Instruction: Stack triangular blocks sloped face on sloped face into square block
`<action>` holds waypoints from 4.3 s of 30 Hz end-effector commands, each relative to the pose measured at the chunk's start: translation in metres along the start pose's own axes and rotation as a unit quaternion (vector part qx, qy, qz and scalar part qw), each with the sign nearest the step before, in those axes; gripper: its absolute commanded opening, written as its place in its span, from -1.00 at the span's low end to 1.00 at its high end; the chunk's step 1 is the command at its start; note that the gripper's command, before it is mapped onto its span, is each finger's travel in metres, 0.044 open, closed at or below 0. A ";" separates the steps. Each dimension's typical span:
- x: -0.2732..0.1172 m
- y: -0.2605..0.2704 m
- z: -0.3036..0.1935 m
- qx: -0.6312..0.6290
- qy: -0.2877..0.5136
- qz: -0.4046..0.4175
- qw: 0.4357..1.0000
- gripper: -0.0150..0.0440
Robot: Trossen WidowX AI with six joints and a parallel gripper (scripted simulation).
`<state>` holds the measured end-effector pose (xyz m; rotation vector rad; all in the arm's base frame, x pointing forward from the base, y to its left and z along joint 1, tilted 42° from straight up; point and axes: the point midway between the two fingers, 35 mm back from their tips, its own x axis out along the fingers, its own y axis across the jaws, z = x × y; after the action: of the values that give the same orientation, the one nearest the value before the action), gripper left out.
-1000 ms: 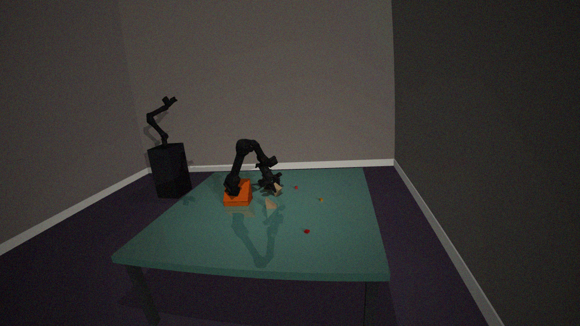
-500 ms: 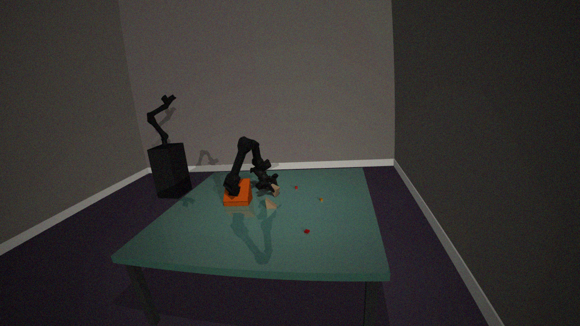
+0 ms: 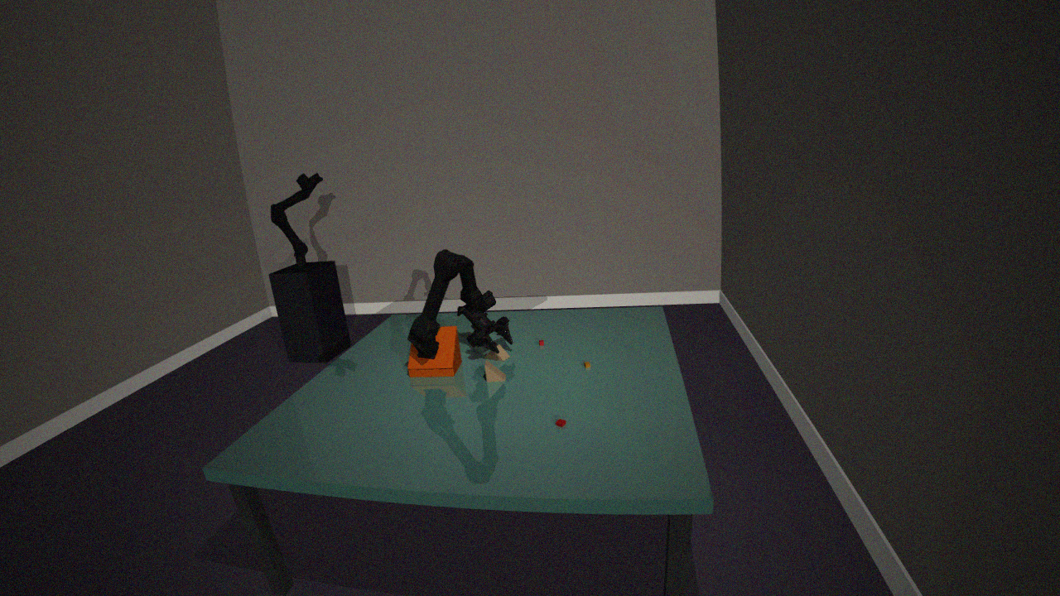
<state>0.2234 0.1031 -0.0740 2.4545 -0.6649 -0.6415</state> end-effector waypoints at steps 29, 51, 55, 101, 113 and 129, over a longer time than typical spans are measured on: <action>-0.078 -0.004 -0.036 -0.002 -0.107 -0.004 0.994 1.00; -0.029 -0.004 0.026 -0.001 -0.218 -0.003 0.976 1.00; -0.006 0.002 0.037 -0.002 -0.211 0.002 0.977 1.00; -0.043 -0.006 -0.006 0.002 -0.214 -0.001 0.977 -0.49; -0.074 -0.001 -0.037 0.002 -0.213 0.001 0.977 -0.49; -0.063 -0.005 -0.036 -0.125 -0.349 0.012 0.929 -0.49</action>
<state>0.1943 0.1555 -0.0284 2.0401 -0.8165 -1.4386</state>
